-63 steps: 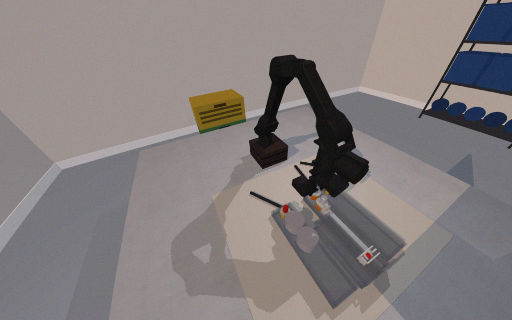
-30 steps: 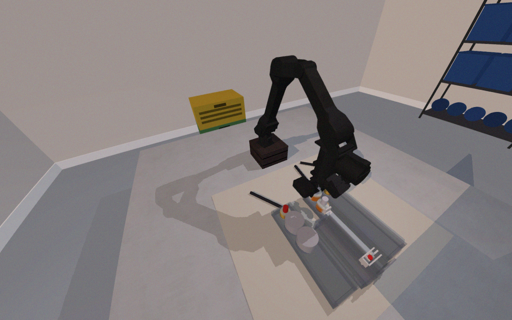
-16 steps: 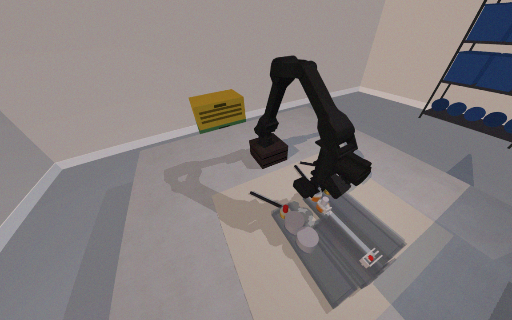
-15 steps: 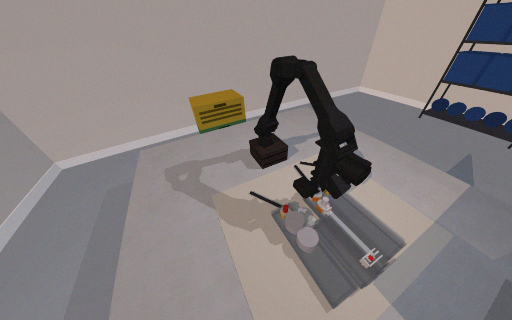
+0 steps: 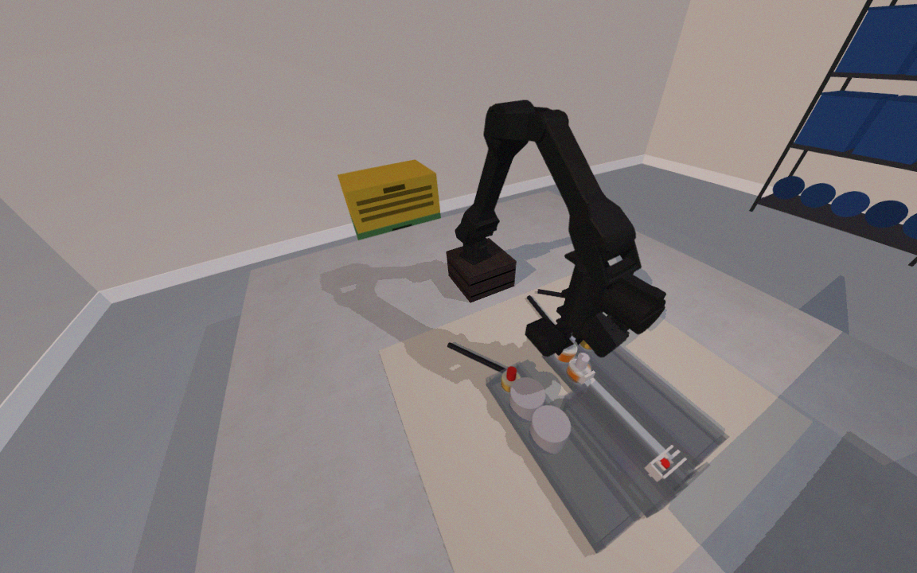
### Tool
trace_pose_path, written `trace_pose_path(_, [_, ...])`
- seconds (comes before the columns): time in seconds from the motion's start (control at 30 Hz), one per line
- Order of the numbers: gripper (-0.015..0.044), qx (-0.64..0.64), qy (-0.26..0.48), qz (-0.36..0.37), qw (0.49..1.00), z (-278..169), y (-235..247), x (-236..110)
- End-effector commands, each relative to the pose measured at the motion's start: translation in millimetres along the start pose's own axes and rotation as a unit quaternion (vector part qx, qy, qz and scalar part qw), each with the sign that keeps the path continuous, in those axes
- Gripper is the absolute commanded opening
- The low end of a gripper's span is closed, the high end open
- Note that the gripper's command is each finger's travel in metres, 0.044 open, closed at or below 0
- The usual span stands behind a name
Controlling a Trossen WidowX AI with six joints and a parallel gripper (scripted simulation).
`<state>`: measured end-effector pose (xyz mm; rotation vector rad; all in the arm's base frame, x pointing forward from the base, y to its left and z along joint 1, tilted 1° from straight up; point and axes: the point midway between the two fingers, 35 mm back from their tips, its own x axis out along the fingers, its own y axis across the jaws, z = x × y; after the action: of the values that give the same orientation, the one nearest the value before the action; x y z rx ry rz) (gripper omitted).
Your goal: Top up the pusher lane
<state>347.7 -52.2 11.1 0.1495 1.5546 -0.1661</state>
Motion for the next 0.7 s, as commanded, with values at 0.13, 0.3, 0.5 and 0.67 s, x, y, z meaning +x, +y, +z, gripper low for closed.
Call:
trace_pose_path(0.13, [0.0,-0.001,-0.017,0.001,1.0,9.4,0.5,0.6])
trace_pose_path(0.3, [0.0,-0.001,-0.017,0.001,1.0,9.4,0.5,2.1])
trace_pose_path(0.5, [0.0,-0.001,-0.017,0.001,1.0,9.3,0.5,4.0])
trace_pose_path(0.67, [0.0,-0.001,-0.017,0.001,1.0,9.1,0.5,5.6])
